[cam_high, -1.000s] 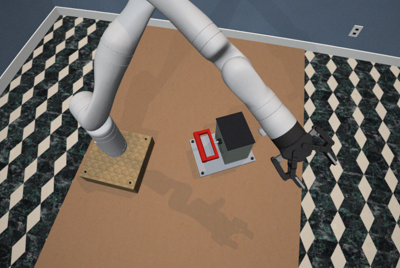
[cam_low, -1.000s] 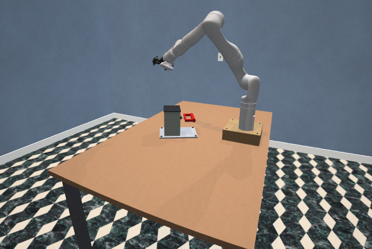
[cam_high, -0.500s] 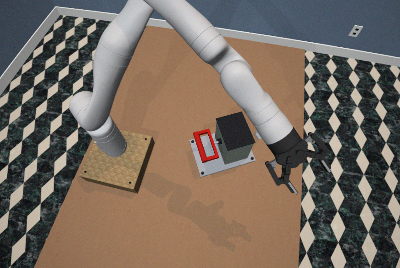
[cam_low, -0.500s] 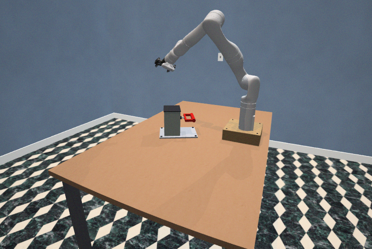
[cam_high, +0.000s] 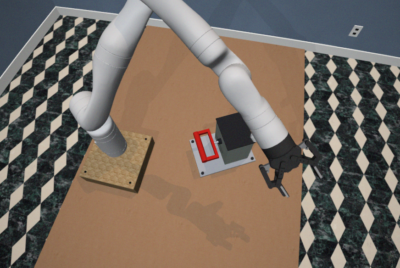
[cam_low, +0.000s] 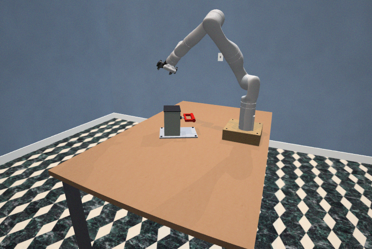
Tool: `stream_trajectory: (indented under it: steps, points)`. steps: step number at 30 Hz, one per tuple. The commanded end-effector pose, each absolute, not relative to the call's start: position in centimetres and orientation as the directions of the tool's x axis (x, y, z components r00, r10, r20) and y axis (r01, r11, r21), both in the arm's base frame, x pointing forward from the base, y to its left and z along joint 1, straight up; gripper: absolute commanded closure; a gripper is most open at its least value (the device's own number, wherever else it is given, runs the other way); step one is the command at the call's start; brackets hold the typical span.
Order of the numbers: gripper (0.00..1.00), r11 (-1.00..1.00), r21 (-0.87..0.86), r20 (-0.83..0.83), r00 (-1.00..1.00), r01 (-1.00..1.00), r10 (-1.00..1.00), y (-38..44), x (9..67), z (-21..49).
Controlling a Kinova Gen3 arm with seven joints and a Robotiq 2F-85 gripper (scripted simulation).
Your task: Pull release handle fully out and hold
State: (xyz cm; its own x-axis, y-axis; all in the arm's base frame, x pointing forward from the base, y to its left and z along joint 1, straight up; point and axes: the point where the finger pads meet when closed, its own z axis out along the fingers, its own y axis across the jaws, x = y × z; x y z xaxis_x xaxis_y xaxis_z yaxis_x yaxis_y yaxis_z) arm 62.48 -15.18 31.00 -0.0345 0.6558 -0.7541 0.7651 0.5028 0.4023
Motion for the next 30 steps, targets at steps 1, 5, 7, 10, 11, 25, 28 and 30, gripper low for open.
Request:
stream_trajectory:
  steps: [1,5,7,10,11,25,28,30]
  points:
    - [0.0,0.499,0.406,-0.753,-0.03,0.765,0.657,-15.4,62.4,31.2]
    - [0.0,0.475,0.403,-0.736,-0.032,0.783,0.677,-15.8,61.7,30.1]
    - [0.0,0.475,0.403,-0.736,-0.032,0.783,0.677,-15.8,61.7,30.1]
    - [0.0,0.475,0.403,-0.736,-0.032,0.783,0.677,-15.8,61.7,30.1]
    - [0.0,0.475,0.403,-0.736,-0.032,0.783,0.677,-15.8,61.7,30.1]
    - [0.0,0.425,0.394,-0.7,-0.034,0.815,0.714,-16.4,60.0,28.0]
    - [0.0,0.425,0.394,-0.7,-0.034,0.815,0.714,-16.4,60.0,28.0]
    - [0.0,0.4,0.388,-0.681,-0.034,0.83,0.731,-16.6,59.2,27.0]
